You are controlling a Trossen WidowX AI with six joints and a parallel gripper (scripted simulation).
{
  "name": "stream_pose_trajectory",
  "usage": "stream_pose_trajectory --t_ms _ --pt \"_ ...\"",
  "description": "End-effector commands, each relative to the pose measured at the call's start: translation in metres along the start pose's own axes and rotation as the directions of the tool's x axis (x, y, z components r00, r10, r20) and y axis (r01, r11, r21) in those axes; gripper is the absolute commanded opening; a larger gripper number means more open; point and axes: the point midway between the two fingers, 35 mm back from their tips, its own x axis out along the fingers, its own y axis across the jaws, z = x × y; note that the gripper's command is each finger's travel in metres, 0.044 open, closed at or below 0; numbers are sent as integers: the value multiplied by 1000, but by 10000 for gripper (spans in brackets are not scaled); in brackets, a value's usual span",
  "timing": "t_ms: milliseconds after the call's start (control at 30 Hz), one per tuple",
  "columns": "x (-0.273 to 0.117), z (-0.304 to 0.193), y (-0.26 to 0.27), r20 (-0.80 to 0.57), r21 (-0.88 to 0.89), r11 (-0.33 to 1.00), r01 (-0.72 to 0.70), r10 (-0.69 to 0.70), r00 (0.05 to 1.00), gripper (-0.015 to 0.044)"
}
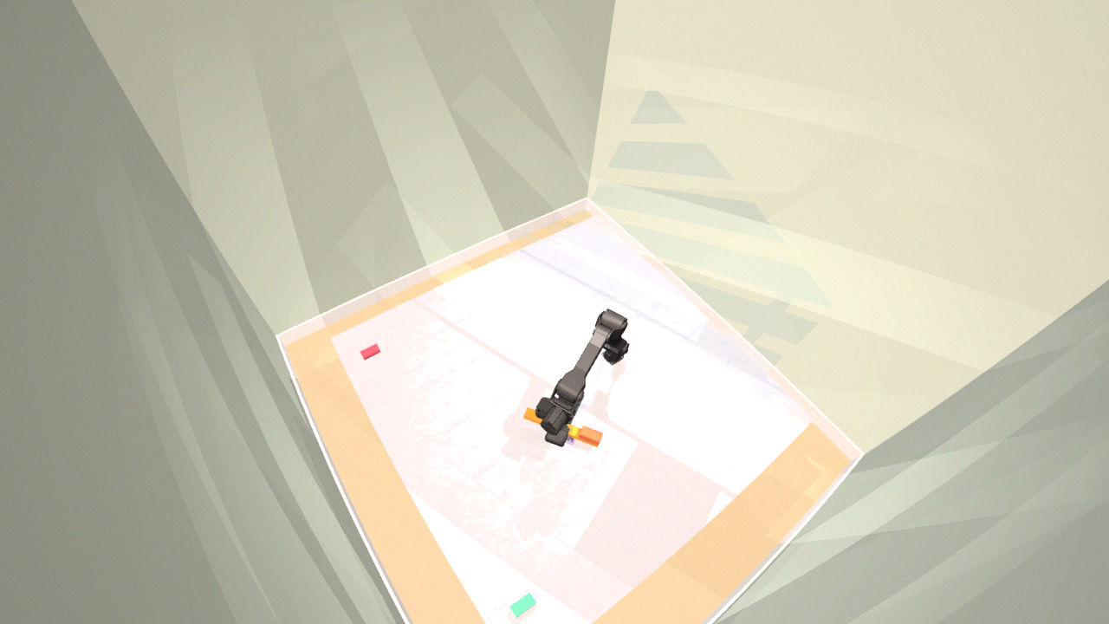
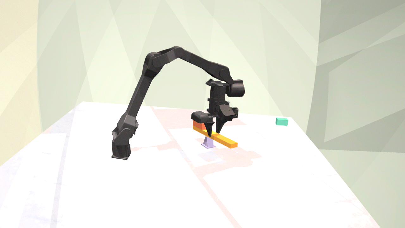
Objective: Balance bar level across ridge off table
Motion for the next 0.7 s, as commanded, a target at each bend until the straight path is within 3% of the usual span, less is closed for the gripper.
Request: stream_pose_trajectory --t_ms 0,667 --pt "1 0 0 -2 -3 1000 -1 1 1000 0" --pt "2 0 0 -2 -3 1000 -1 1 1000 0"
